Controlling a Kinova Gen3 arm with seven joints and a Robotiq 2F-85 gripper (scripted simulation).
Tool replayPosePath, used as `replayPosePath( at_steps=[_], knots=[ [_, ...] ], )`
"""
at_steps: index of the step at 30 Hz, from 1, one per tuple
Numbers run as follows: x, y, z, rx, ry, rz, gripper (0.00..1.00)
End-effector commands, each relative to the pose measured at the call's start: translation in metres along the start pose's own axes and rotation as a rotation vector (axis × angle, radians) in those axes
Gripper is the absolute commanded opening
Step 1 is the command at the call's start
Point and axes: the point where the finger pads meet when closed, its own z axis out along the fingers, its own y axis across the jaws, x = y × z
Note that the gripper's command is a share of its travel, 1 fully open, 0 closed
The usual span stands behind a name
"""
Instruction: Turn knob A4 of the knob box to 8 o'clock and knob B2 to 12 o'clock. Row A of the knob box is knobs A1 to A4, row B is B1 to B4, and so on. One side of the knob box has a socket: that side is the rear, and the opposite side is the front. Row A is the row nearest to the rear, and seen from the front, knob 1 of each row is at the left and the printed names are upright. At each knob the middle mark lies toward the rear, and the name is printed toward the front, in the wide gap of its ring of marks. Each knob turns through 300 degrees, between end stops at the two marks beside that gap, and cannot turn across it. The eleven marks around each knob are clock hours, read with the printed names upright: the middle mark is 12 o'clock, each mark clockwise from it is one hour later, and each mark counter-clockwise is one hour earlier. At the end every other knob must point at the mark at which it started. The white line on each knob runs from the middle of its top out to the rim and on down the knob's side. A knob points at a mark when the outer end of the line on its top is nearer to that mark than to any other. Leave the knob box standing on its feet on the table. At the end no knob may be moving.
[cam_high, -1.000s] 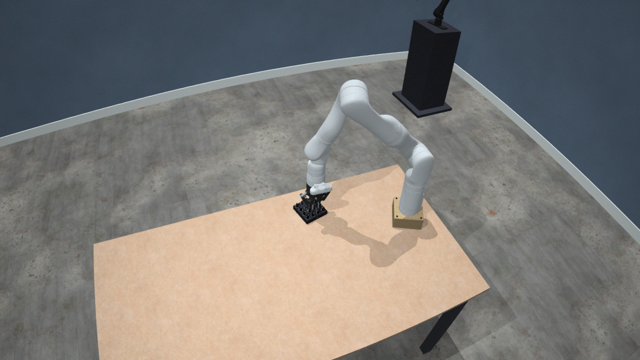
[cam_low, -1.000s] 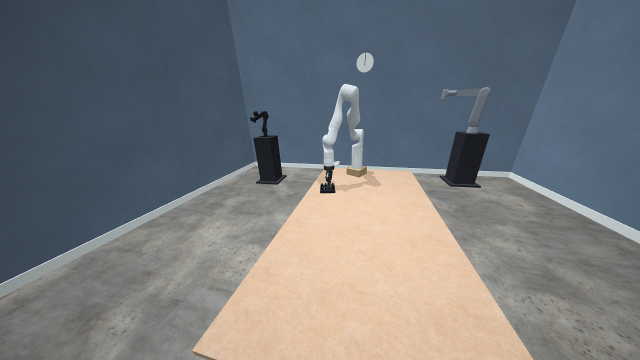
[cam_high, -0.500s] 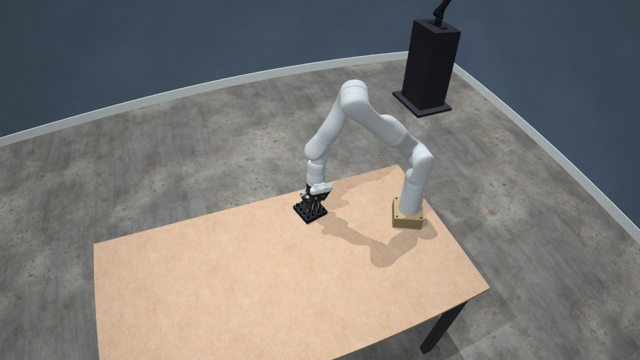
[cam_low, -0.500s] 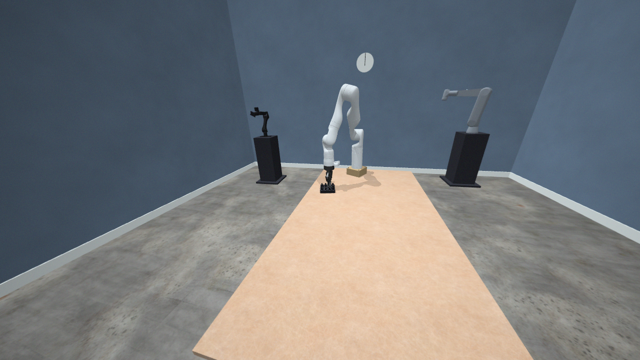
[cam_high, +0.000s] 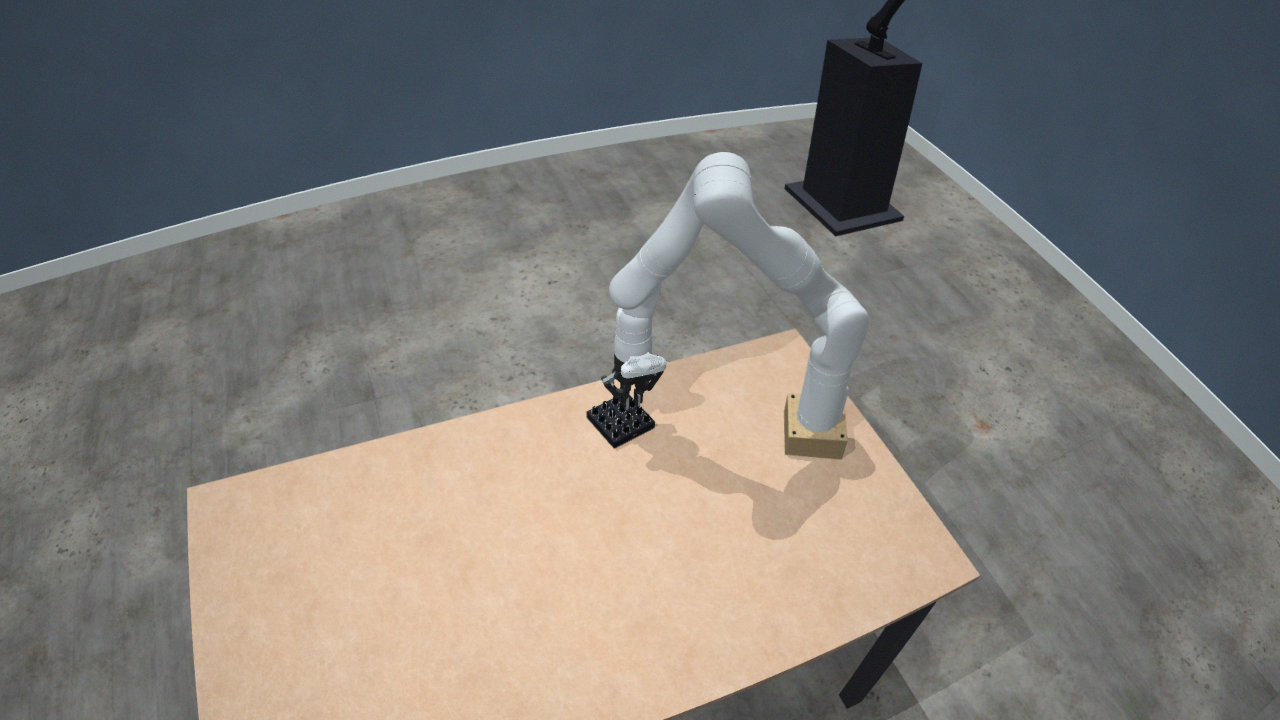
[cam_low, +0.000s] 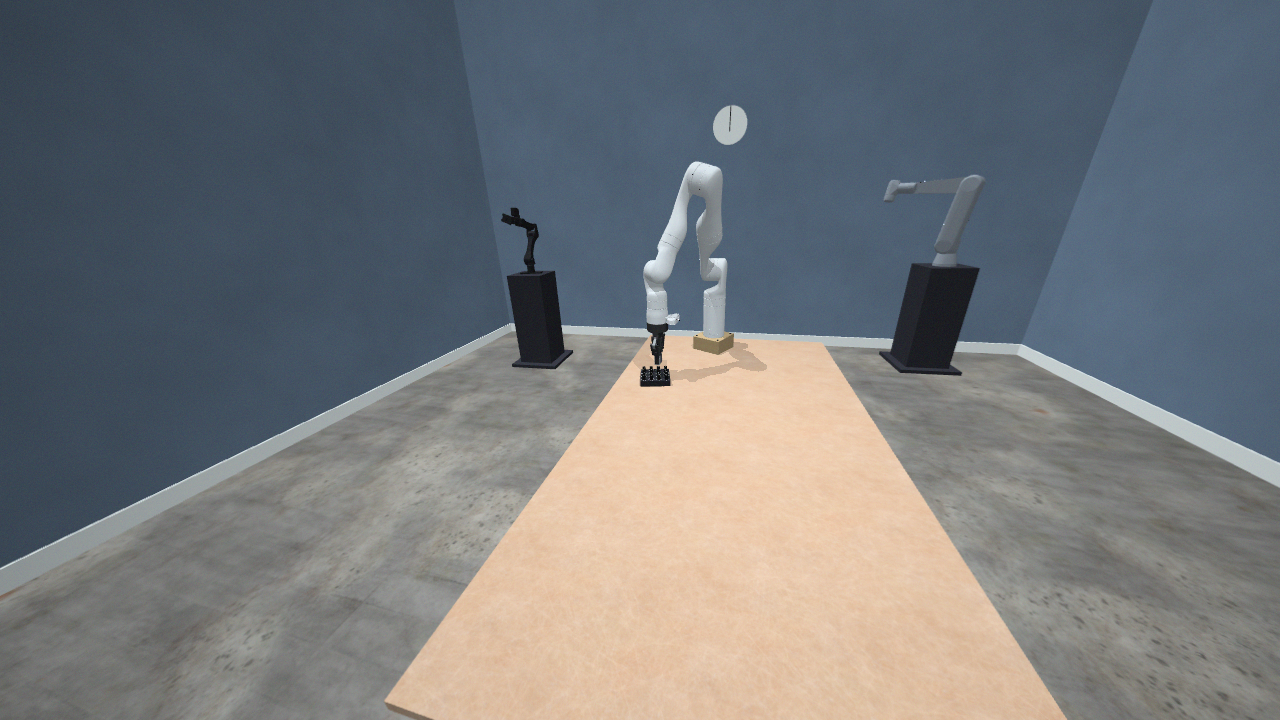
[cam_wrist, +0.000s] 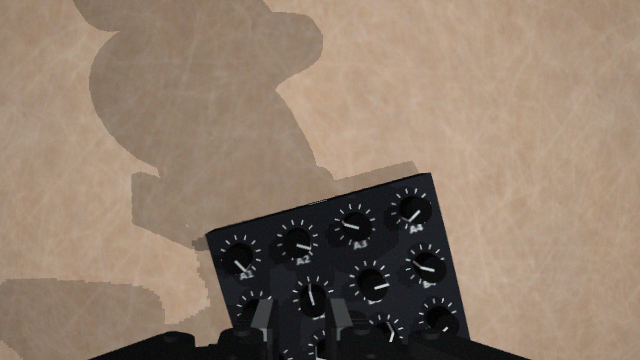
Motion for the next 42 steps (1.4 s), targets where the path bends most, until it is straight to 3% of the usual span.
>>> replayPosePath(
  at_steps=[1,16,17,26,34,36,42],
  knots=[
    [0.002,0.005,-0.007,-0.013,-0.001,-0.007,0.19],
    [0.002,0.005,-0.009,-0.013,-0.001,-0.007,0.19],
    [0.002,0.005,-0.009,-0.013,-0.001,-0.007,1.0],
    [0.002,0.005,-0.02,-0.013,-0.001,-0.007,1.0],
    [0.002,0.004,-0.063,-0.013,-0.001,-0.007,1.0],
    [0.002,0.004,-0.063,-0.013,-0.001,-0.007,1.0],
    [0.002,0.004,-0.099,-0.013,-0.001,-0.007,1.0]
  ],
)
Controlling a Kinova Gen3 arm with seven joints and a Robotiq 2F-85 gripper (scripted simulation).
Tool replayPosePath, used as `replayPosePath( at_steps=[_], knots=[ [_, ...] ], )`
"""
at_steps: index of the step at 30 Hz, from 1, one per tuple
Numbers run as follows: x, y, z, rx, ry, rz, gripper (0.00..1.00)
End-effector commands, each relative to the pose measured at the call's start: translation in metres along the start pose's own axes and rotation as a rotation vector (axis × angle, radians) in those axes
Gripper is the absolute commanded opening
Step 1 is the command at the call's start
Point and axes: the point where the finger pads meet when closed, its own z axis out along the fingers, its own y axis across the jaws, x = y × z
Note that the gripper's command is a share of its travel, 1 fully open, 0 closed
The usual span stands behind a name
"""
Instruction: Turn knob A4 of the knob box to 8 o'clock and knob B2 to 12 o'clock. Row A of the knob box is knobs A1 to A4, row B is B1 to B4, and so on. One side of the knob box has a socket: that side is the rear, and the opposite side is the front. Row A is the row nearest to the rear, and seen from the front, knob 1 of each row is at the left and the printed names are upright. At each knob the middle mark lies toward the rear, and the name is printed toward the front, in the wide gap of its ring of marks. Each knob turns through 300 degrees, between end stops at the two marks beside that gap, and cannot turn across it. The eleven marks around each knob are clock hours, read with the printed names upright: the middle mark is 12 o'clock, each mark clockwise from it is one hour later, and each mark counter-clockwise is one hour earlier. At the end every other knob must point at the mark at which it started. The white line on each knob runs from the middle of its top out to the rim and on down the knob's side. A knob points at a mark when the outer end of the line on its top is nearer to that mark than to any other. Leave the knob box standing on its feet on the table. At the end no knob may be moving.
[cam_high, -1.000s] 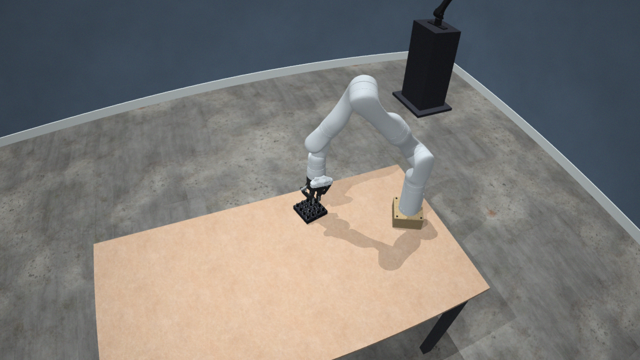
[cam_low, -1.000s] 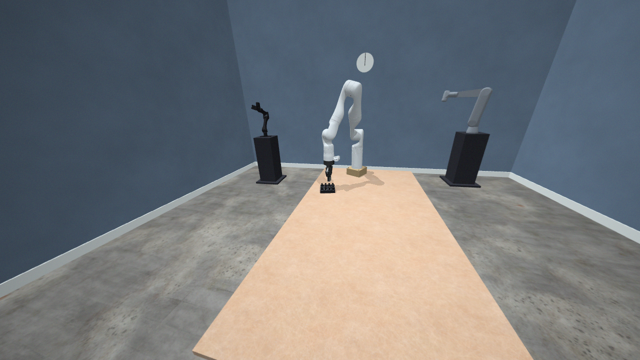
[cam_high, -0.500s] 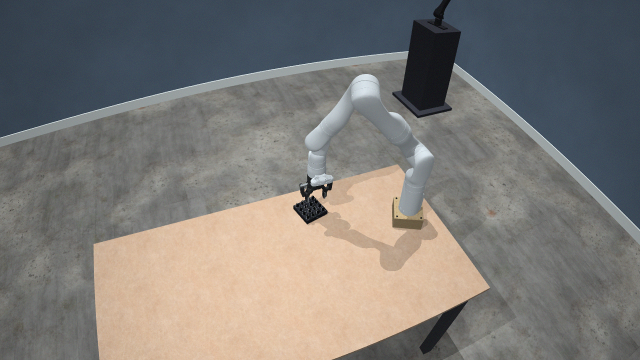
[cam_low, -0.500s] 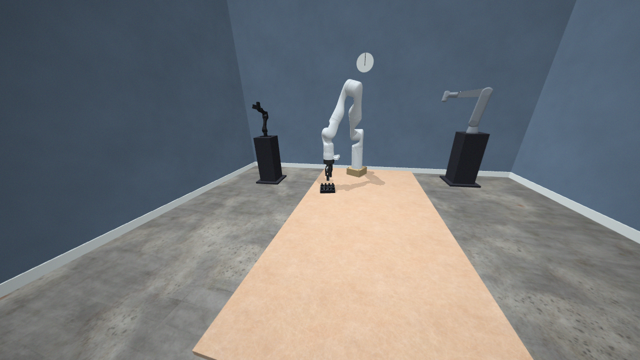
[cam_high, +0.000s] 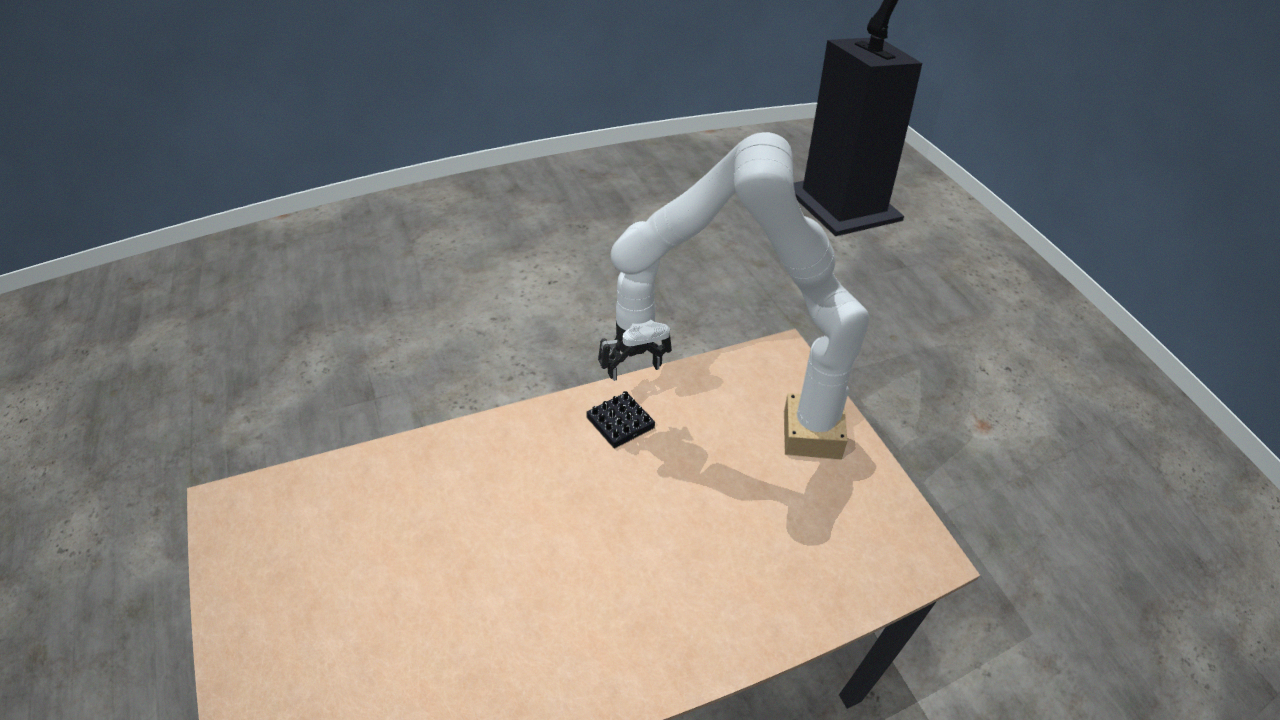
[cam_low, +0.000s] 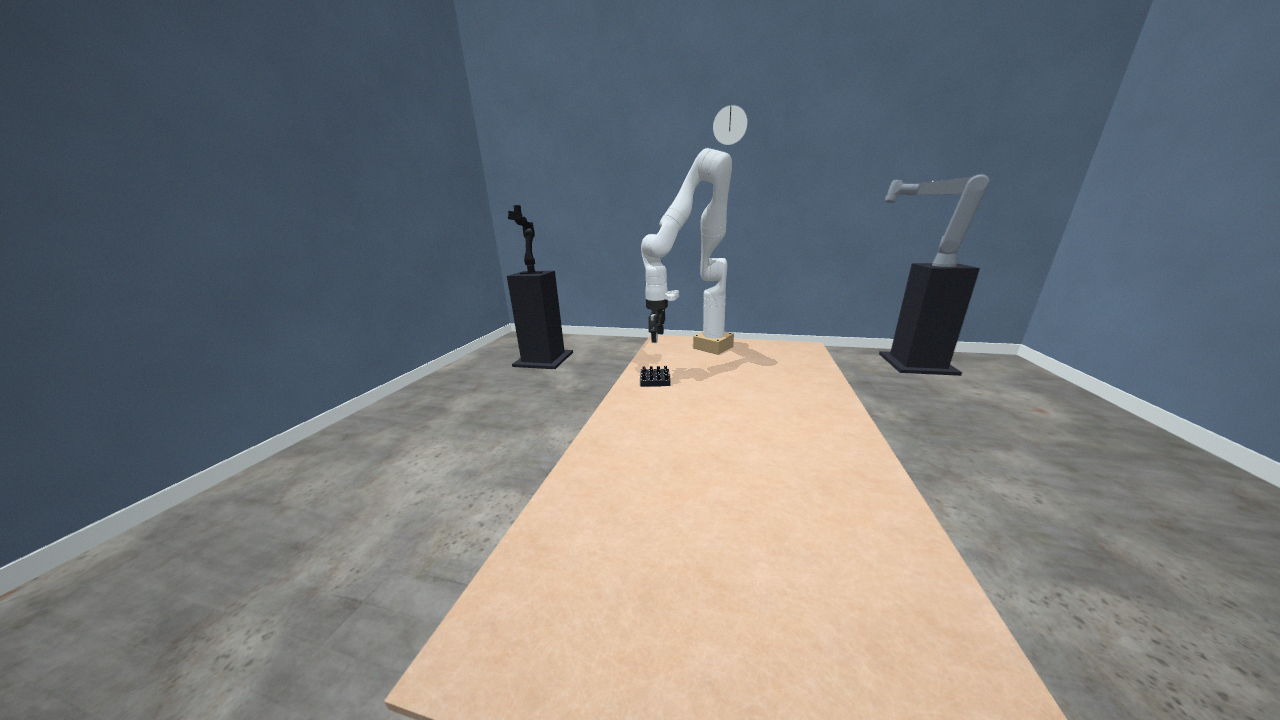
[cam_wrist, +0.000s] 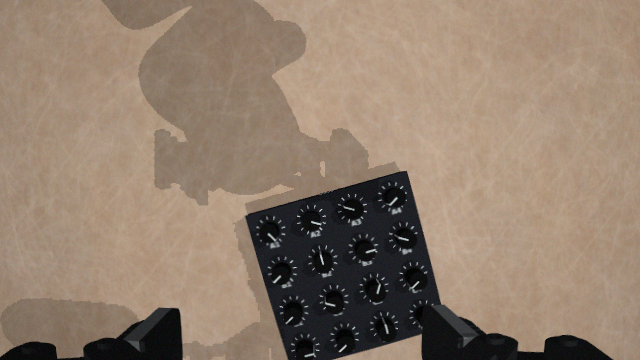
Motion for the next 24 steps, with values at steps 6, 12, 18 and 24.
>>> replayPosePath(
  at_steps=[6,12,18,24],
  knots=[
    [0.004,0.009,-0.038,-0.03,-0.001,-0.014,1.0],
    [0.004,0.009,-0.041,-0.03,-0.001,-0.014,1.0],
    [0.004,0.009,-0.041,-0.03,-0.001,-0.014,1.0],
    [0.004,0.009,-0.041,-0.03,-0.001,-0.014,1.0]
  ],
)
